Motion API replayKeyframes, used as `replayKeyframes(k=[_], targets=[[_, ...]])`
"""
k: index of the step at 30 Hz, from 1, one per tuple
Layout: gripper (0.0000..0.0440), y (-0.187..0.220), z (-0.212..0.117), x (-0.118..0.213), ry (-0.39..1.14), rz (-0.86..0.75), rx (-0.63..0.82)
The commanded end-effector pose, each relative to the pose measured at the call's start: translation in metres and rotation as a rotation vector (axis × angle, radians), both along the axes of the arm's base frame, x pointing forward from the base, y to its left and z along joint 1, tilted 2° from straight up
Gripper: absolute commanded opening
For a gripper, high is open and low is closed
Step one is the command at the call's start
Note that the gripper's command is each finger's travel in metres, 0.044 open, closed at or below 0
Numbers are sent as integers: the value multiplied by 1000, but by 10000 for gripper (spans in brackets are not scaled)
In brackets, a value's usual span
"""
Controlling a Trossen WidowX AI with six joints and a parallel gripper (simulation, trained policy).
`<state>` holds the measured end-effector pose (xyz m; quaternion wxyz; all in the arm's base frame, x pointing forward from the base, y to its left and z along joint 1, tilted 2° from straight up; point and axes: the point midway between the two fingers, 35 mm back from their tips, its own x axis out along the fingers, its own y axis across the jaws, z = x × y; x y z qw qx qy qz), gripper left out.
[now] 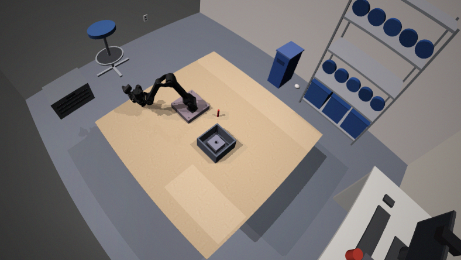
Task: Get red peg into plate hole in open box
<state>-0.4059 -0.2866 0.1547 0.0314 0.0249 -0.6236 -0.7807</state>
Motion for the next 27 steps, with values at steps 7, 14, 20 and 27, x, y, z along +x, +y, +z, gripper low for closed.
replayKeyframes(k=[7, 14, 20, 27], targets=[[440, -61, -5, 52, -21, 167, 129], [440, -128, -5, 133, -32, 368, 269], [440, -171, 0, 214, -13, 542, 388], [440, -201, 8, 313, 33, 741, 525]])
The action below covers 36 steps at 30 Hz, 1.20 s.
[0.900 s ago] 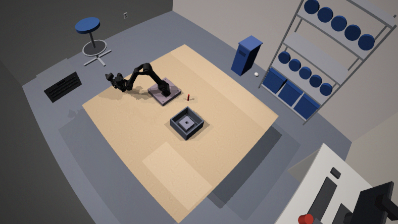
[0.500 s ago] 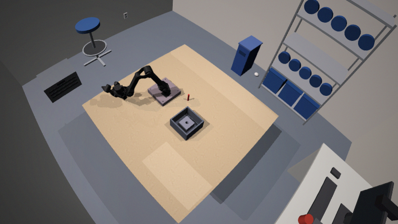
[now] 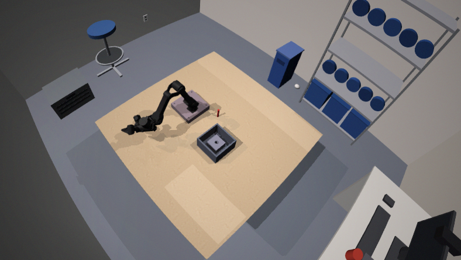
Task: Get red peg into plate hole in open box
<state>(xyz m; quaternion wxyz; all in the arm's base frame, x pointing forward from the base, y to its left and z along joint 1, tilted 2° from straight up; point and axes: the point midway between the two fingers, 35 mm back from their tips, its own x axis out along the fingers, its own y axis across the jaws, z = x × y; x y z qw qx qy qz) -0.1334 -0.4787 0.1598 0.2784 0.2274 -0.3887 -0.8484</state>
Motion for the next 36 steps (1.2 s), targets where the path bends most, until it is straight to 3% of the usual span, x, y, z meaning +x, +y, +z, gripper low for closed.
replayKeyframes(k=[1, 9, 17, 27, 36], targets=[[440, -11, 5, 55, 30, 112, 70], [440, -13, 18, 168, 108, 351, 196], [440, 13, 35, 273, 210, 589, 305], [440, 78, 52, 379, 357, 880, 431], [440, 160, 58, 448, 491, 1142, 541]])
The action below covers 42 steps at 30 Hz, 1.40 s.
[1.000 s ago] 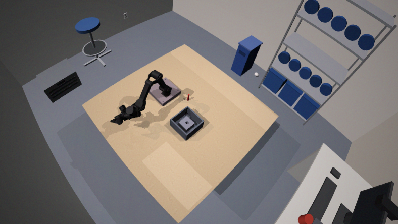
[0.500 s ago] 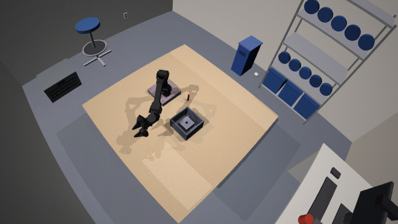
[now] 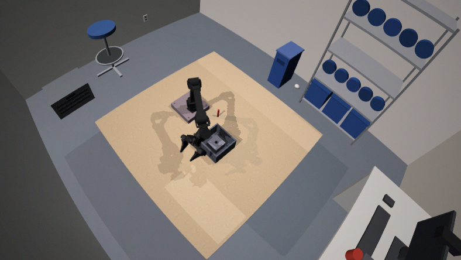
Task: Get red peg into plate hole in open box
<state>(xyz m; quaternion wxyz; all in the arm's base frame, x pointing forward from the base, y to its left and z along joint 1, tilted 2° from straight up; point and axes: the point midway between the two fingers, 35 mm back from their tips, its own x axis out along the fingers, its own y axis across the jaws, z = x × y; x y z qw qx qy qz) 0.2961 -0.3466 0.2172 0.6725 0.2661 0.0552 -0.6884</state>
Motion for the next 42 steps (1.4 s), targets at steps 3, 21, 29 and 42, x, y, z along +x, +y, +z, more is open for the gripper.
replayKeyframes(k=[3, 21, 29, 42], targets=[[440, 59, 1, 35, 82, 179, 69], [440, 264, -18, 55, 312, 669, 331], [440, 340, -34, 18, 433, 793, 481], [440, 419, -63, -66, 641, 823, 700]])
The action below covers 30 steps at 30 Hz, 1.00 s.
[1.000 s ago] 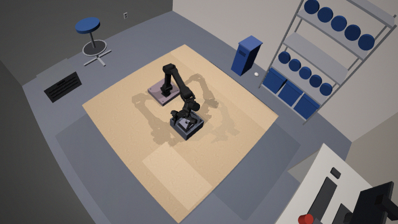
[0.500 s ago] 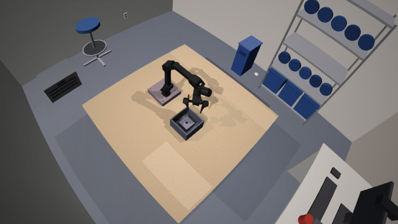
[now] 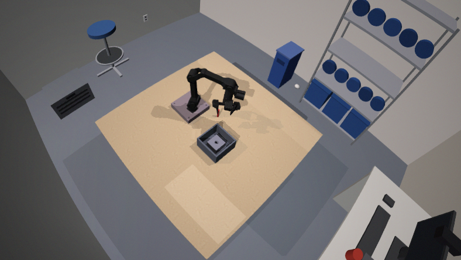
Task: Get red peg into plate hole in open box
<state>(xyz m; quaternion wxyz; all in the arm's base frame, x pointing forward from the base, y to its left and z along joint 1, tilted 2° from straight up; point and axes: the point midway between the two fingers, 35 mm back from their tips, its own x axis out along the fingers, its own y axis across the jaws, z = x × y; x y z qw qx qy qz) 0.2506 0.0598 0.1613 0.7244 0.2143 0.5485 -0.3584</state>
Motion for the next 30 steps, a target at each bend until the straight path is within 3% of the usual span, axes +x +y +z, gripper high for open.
replayKeyframes(k=[1, 12, 30], targets=[[440, 17, -10, -26, 81, 4, 20], [440, 43, -43, -63, 183, 26, 32], [440, 48, -122, -69, 157, 79, 15]])
